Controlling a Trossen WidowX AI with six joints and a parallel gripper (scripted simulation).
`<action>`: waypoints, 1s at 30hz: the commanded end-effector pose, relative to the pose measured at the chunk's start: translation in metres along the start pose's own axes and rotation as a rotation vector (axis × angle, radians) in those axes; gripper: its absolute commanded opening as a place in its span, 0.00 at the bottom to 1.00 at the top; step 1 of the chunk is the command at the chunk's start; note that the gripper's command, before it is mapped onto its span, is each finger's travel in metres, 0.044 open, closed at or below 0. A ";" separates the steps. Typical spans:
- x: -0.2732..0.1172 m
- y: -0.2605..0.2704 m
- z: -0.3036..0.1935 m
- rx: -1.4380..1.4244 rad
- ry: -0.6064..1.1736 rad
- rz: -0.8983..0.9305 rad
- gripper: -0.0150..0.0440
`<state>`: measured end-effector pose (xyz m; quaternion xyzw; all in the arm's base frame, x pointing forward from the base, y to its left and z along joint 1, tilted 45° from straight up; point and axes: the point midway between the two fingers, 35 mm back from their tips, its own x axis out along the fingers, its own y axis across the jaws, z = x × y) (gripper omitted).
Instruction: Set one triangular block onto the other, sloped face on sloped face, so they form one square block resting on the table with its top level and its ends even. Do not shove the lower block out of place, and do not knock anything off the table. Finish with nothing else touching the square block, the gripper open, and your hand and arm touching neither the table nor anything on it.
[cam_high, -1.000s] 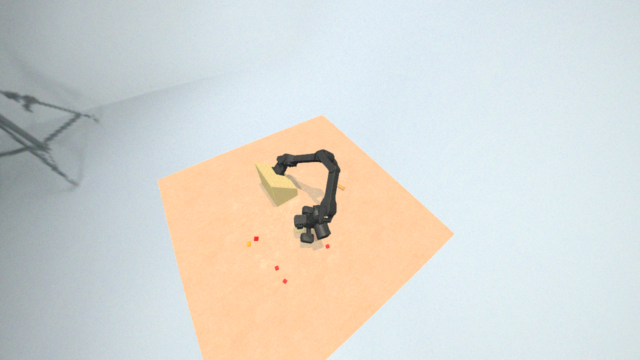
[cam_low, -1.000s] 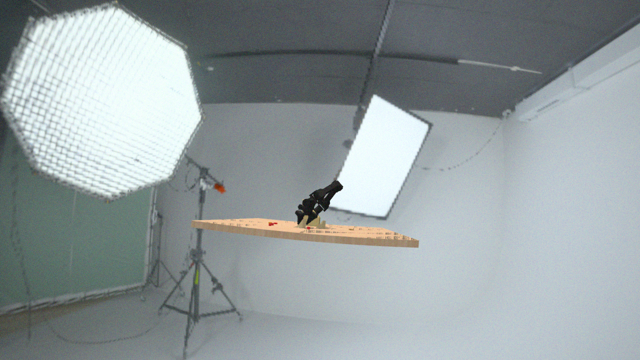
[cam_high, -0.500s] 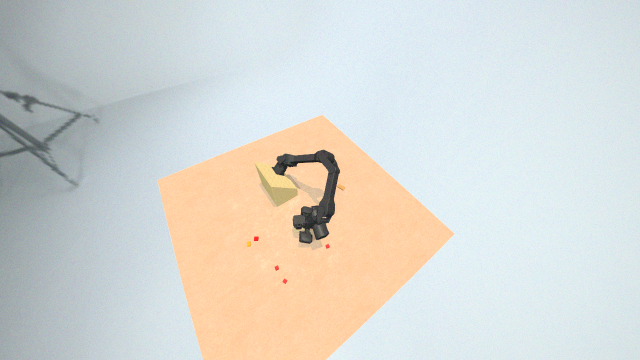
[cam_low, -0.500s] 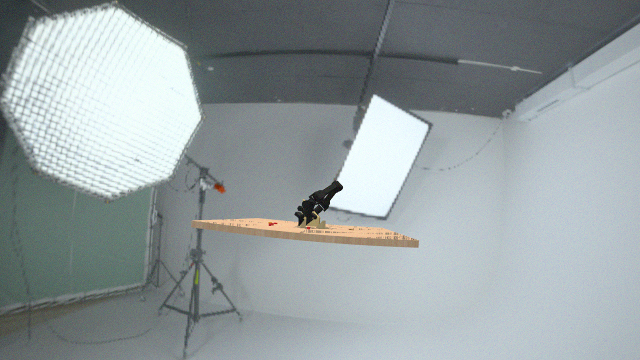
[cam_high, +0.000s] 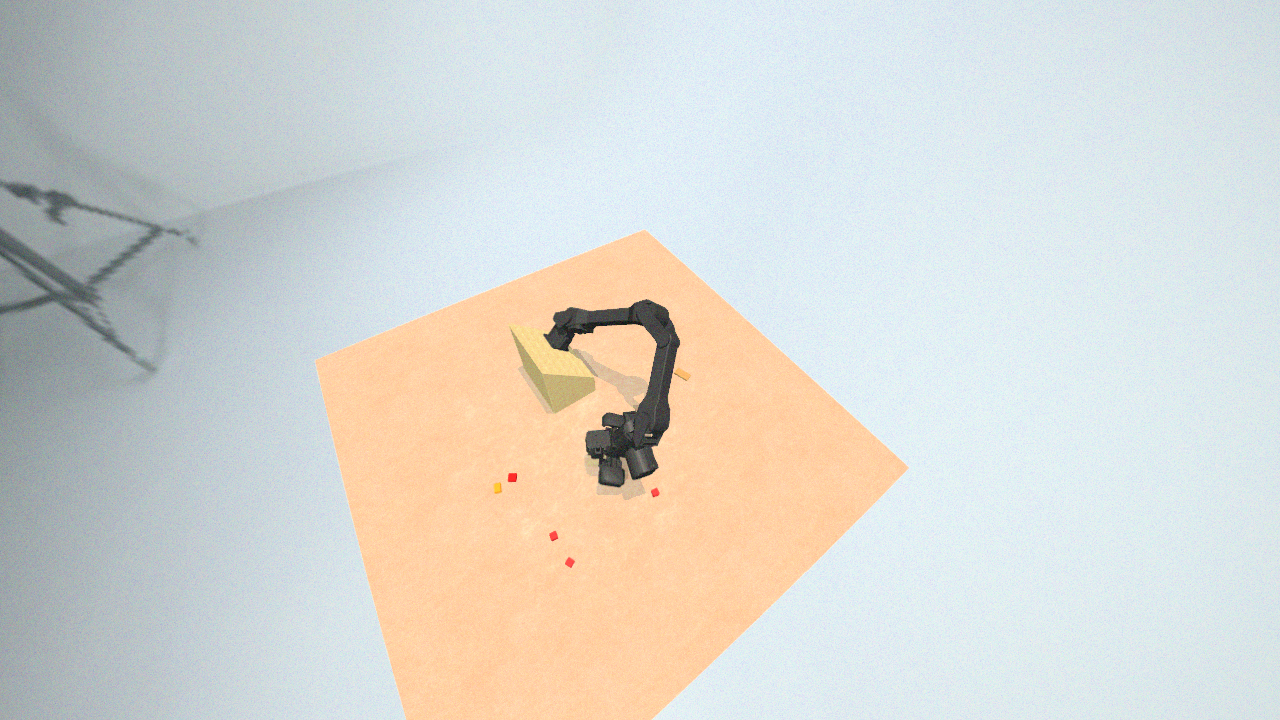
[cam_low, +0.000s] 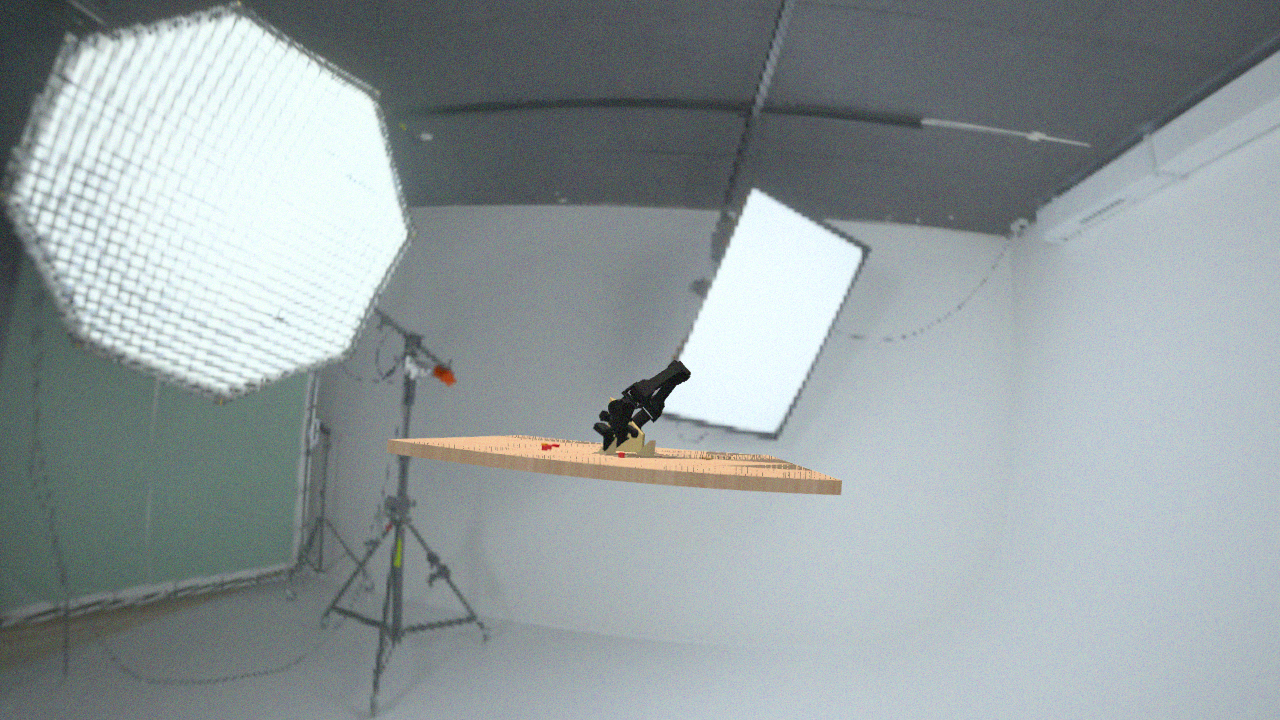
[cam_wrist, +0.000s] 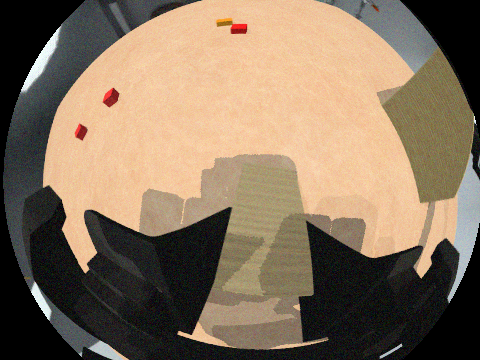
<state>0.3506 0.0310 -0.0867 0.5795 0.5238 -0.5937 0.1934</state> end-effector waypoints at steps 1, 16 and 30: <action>-0.003 0.000 0.001 0.000 0.000 0.000 0.25; -0.007 0.000 0.020 0.004 0.298 0.001 0.25; -0.006 0.000 0.044 0.004 0.661 0.005 0.25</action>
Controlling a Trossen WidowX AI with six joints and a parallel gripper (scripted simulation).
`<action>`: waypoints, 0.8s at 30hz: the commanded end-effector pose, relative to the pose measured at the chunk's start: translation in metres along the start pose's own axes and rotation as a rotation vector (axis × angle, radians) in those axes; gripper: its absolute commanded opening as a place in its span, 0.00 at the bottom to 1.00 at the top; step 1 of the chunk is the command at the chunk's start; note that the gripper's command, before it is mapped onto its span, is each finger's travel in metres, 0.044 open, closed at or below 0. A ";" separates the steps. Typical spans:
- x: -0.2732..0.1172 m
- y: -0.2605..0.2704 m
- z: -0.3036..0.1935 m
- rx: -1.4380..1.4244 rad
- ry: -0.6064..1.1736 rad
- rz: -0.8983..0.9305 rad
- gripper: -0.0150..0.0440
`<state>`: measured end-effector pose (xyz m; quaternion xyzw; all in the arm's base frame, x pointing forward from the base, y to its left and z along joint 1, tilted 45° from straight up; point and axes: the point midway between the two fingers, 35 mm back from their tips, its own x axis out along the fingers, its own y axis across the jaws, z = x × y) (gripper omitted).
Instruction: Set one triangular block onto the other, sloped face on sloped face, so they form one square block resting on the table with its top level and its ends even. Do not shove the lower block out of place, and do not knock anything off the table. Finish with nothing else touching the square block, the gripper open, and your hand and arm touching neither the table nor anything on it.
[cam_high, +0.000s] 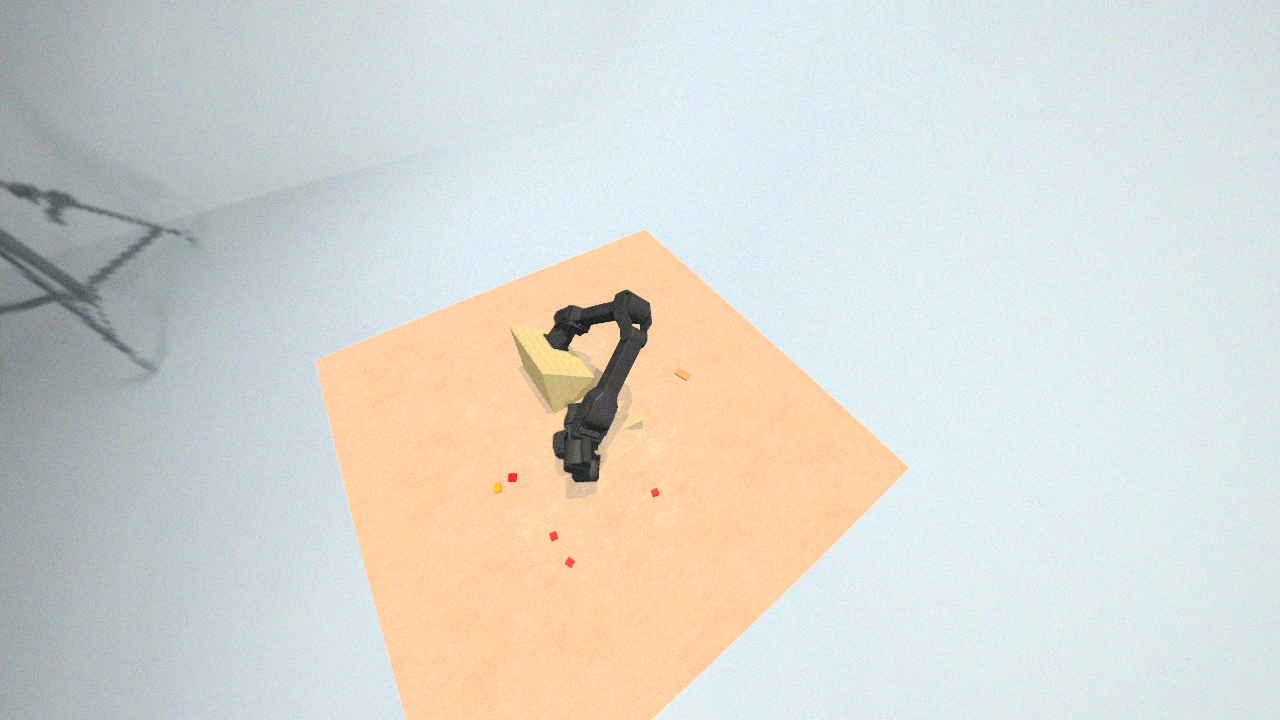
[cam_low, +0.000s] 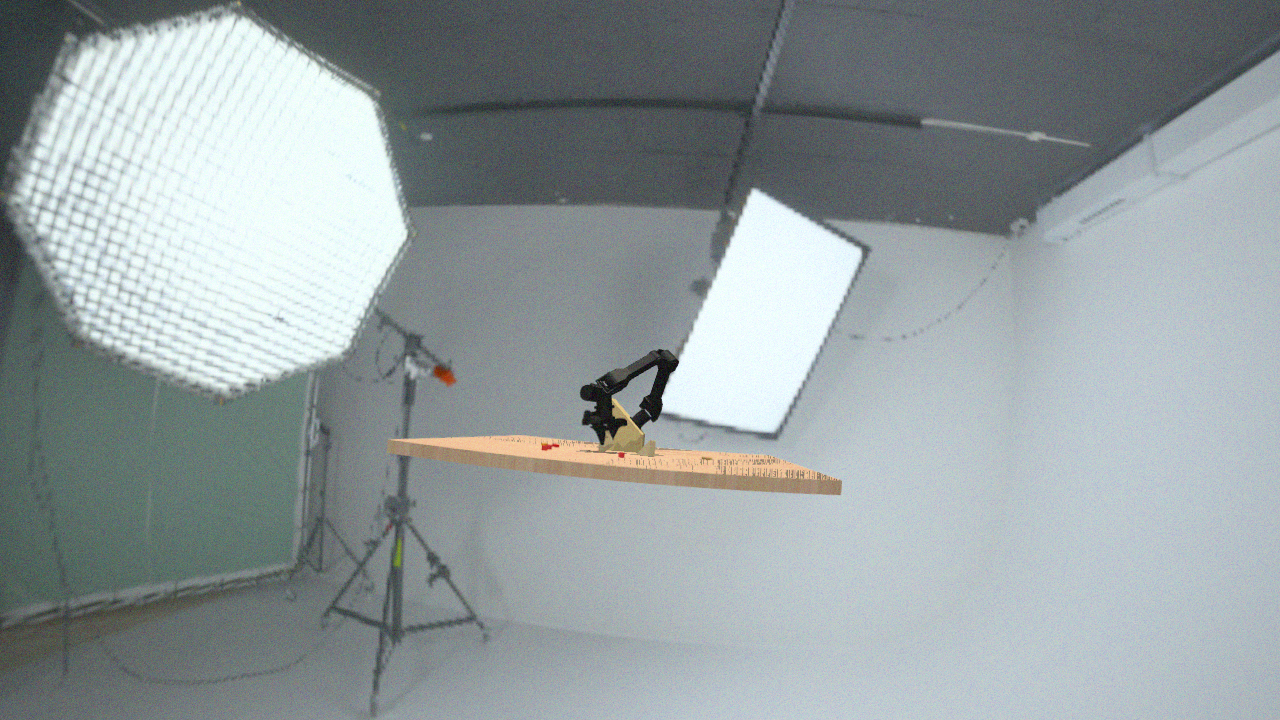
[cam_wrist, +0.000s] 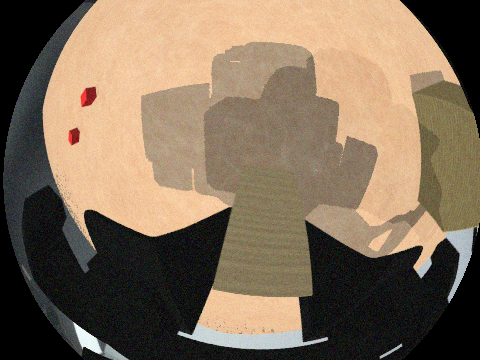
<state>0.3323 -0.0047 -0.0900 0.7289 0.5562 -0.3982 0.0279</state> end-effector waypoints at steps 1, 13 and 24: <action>-0.004 0.000 0.005 -0.004 0.088 0.006 0.25; -0.008 0.000 0.025 -0.005 0.384 0.008 0.25; -0.007 -0.001 0.042 -0.008 0.649 0.004 0.25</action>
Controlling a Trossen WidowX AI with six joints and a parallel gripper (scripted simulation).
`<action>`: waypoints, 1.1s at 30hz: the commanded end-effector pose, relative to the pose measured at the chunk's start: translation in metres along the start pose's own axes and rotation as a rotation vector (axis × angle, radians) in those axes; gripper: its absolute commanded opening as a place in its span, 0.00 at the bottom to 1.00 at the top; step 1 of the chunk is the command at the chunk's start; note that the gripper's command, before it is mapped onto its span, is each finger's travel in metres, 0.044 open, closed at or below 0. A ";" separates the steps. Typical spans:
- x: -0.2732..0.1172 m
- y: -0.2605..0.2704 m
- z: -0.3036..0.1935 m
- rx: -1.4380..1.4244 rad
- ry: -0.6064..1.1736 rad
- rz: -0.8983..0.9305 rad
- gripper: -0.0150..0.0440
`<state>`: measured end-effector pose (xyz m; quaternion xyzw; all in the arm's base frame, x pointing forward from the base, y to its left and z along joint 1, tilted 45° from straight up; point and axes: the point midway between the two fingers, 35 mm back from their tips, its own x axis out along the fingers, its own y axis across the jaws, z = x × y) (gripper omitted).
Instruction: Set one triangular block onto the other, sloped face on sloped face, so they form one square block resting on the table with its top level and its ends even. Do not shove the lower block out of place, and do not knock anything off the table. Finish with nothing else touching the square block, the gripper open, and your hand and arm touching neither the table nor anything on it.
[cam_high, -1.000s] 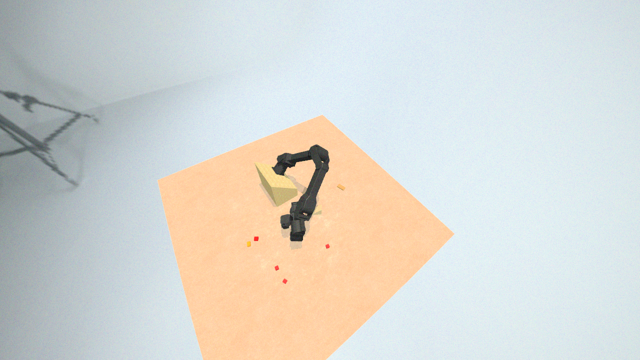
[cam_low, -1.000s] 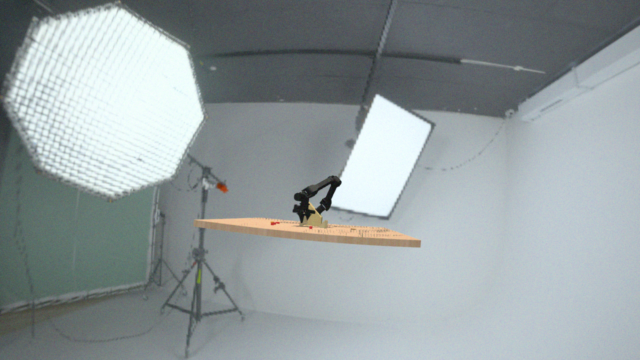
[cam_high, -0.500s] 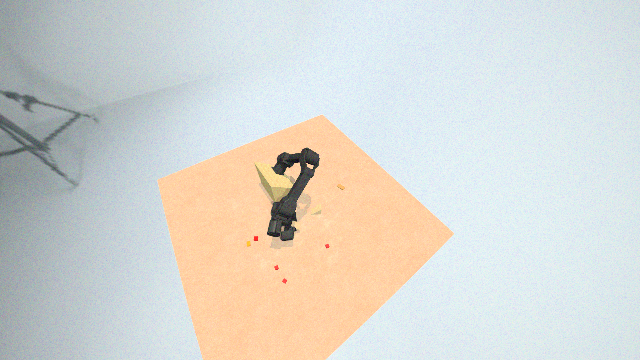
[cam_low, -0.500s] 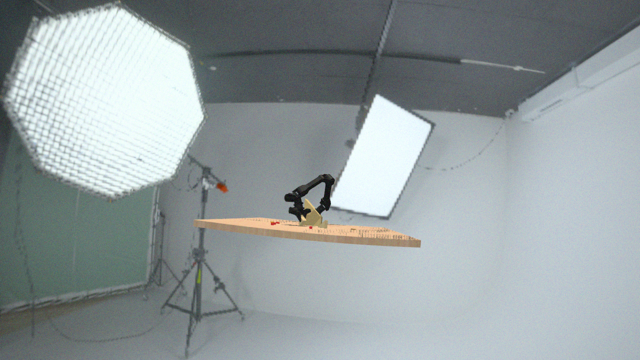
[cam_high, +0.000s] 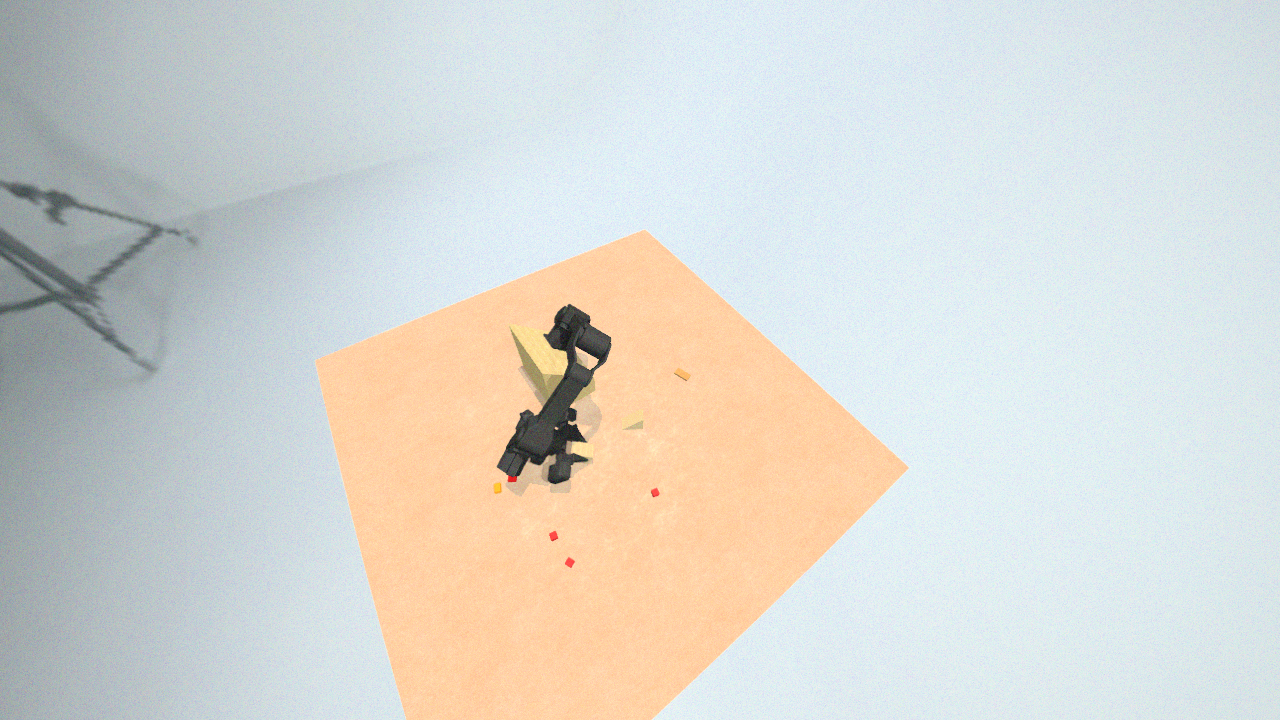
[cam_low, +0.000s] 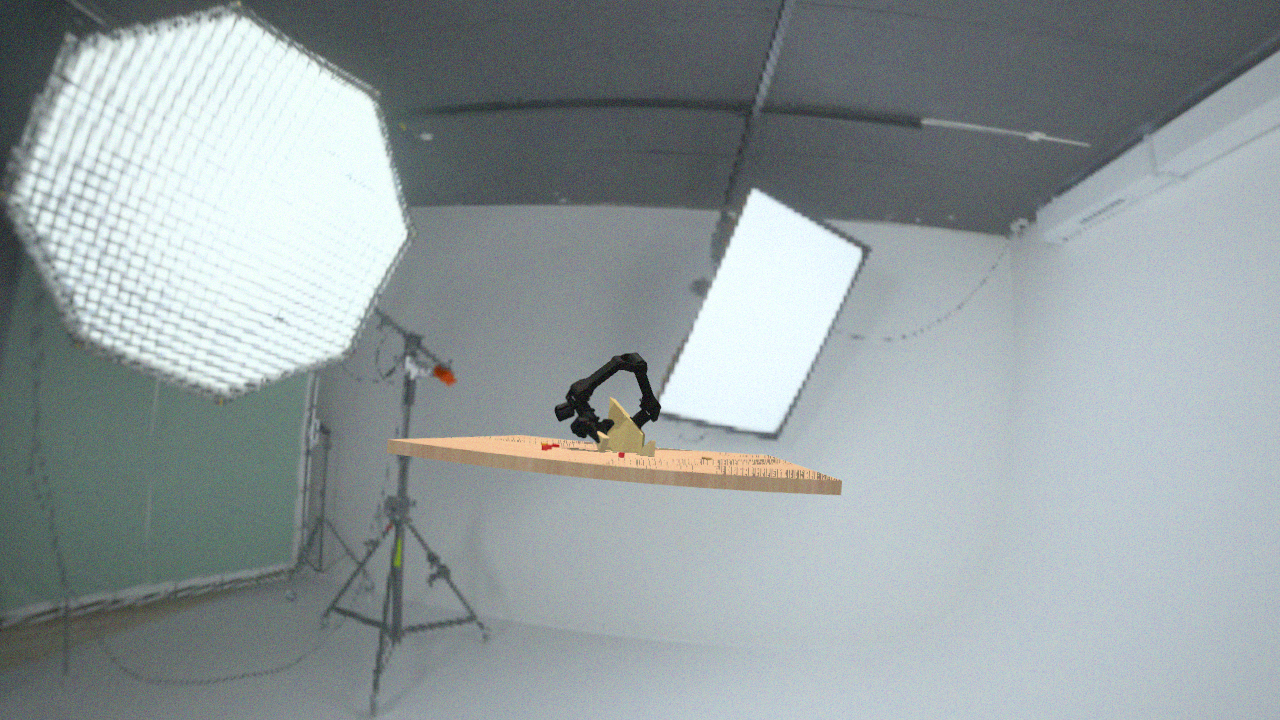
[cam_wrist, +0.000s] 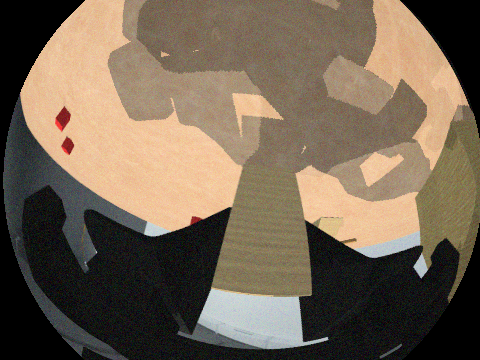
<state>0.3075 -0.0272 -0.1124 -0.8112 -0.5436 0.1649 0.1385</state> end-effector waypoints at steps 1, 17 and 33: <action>-0.003 0.002 0.002 0.014 0.069 0.008 0.25; -0.001 0.000 0.002 0.017 0.041 -0.001 0.92; -0.071 -0.002 -0.066 0.071 0.011 0.044 1.00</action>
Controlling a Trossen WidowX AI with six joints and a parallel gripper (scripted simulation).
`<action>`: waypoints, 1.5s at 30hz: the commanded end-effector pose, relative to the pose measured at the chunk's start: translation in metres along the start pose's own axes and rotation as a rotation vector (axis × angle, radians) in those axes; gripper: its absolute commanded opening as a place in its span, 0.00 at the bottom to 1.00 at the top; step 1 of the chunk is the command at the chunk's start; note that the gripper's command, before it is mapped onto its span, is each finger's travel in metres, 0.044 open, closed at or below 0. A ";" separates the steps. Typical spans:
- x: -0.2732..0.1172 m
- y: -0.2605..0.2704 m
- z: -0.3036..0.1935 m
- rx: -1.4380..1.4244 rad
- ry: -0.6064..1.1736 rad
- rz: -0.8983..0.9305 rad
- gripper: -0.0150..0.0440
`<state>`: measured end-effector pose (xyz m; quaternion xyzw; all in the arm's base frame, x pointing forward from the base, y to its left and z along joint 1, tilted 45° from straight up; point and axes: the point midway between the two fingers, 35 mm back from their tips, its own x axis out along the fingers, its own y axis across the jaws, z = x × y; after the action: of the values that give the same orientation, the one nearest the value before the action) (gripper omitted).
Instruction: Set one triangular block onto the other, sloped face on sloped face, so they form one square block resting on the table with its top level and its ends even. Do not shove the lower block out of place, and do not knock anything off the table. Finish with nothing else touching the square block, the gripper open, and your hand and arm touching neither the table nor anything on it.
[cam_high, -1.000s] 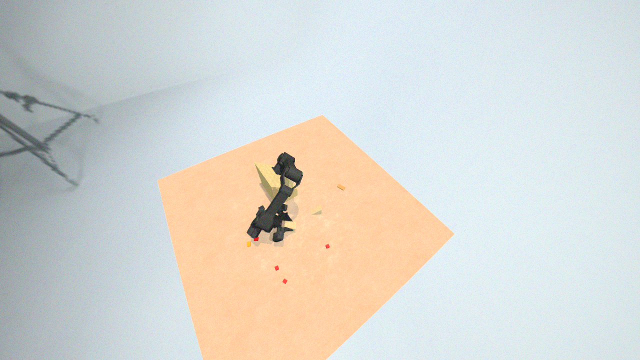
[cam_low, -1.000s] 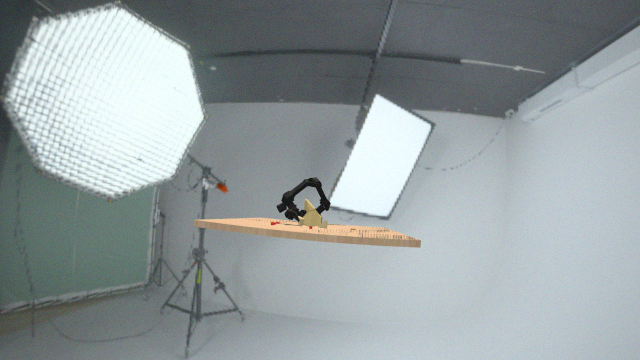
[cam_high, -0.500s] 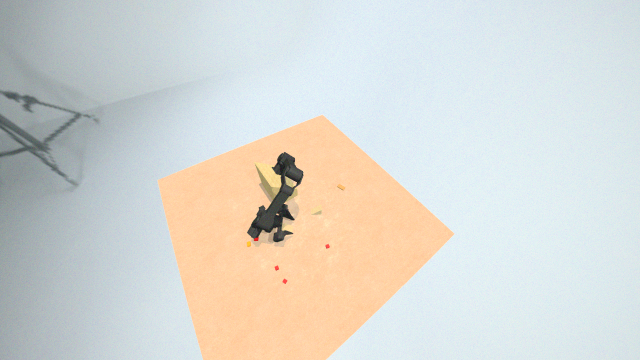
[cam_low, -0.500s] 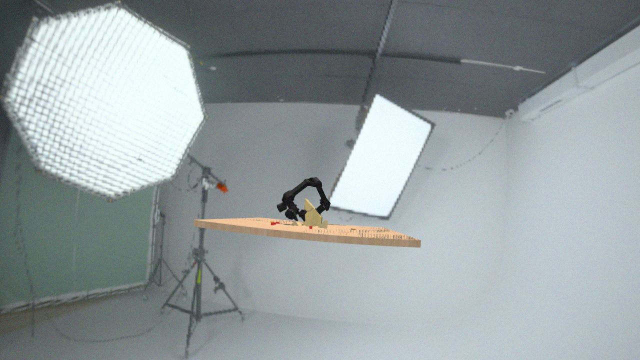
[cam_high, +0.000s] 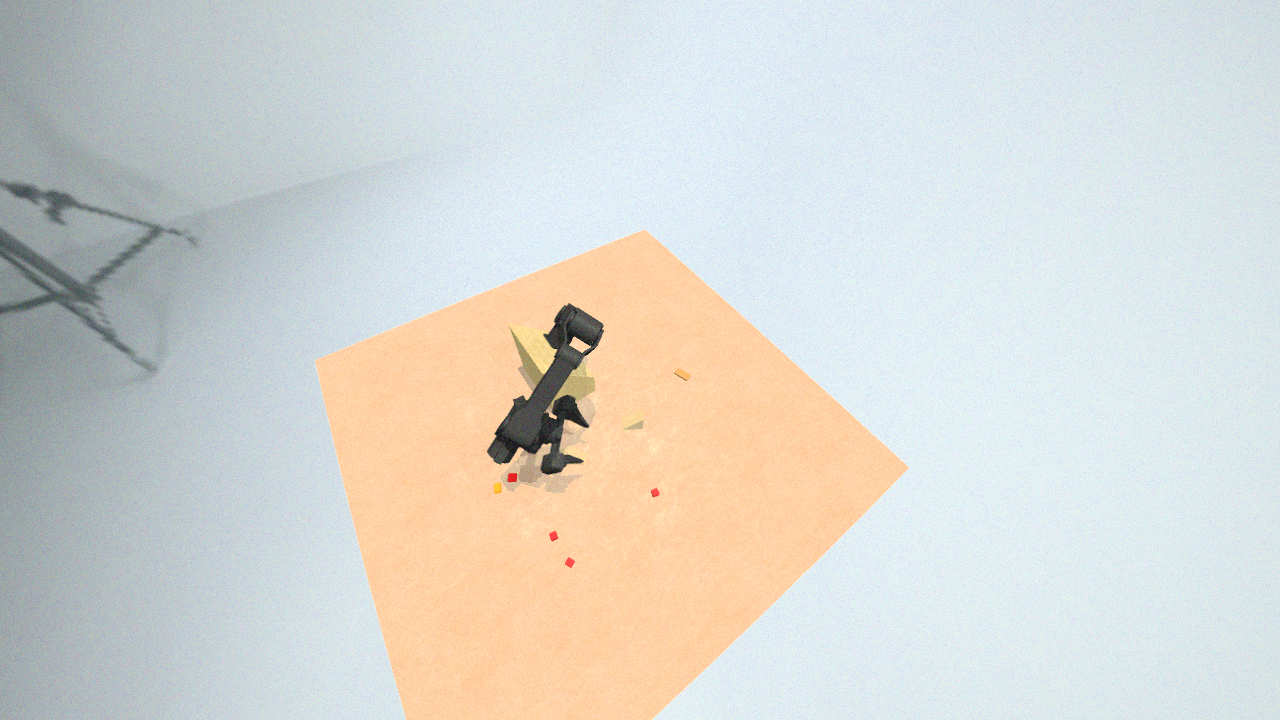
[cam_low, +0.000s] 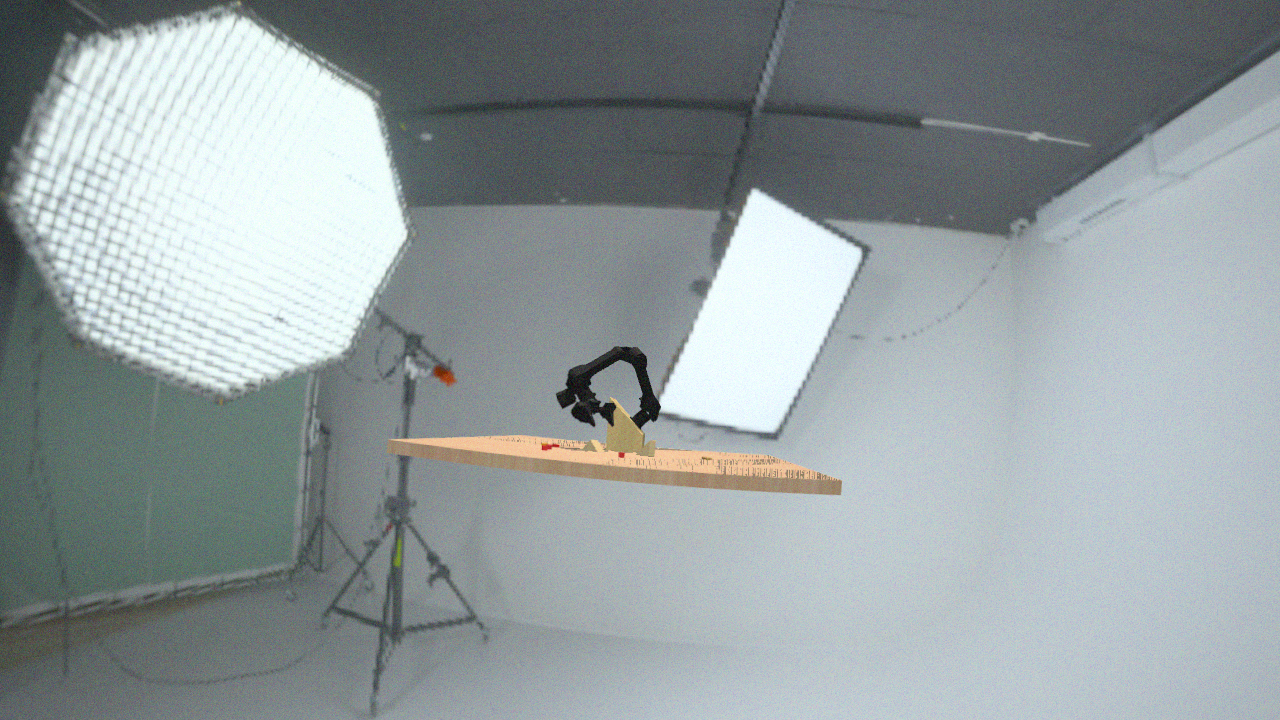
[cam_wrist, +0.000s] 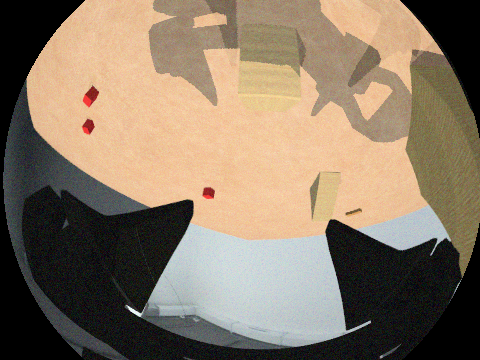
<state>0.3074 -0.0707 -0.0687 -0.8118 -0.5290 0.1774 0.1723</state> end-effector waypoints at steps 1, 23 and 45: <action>-0.028 -0.002 -0.027 -0.001 -0.010 0.030 1.00; -0.073 0.008 0.093 -0.050 0.016 0.033 1.00; 0.028 0.008 0.092 -0.092 -0.008 -0.011 1.00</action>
<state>0.2803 -0.0391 -0.1567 -0.8137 -0.5444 0.1551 0.1320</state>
